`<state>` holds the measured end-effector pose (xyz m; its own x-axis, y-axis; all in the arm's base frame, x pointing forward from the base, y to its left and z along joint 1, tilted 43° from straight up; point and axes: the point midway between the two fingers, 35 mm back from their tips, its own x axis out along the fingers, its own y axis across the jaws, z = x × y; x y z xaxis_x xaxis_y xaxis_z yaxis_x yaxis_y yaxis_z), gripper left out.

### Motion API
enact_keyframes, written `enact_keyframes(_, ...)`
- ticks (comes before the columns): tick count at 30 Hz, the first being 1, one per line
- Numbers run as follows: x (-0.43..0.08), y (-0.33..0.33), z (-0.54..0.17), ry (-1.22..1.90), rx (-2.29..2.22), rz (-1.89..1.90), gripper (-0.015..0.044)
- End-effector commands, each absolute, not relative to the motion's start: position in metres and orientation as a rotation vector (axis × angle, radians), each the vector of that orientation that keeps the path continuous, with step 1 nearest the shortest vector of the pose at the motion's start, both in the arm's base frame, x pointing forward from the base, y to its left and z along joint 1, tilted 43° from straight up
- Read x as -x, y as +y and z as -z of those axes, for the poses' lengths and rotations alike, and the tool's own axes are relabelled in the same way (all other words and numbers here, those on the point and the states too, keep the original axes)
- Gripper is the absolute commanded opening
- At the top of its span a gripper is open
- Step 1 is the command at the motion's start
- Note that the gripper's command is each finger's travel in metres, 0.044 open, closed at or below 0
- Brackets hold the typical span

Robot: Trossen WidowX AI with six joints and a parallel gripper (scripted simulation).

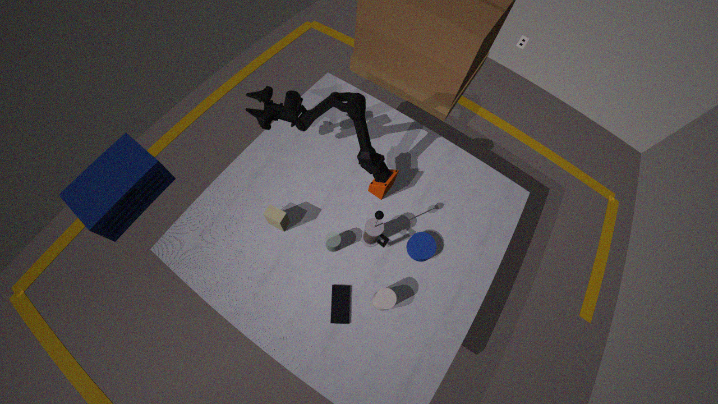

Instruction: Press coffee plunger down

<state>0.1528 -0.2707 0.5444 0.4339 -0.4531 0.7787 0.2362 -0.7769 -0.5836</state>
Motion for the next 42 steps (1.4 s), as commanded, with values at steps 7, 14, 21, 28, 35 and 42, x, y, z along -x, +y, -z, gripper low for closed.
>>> enact_keyframes(7,-0.189,-0.272,-0.528,0.105,1.868,1.256,0.044)
enact_keyframes(14,-0.254,-0.253,-0.498,-0.003,1.6,1.042,0.044)
enact_keyframes(21,-0.324,-0.213,-0.455,-0.056,1.279,0.766,0.044)
enact_keyframes(28,-0.38,-0.153,-0.403,0.003,1.02,0.519,0.044)
enact_keyframes(35,-0.417,-0.055,-0.337,0.124,0.761,0.222,0.044)
enact_keyframes(42,-0.413,0.045,-0.275,0.305,0.566,0.018,0.044)
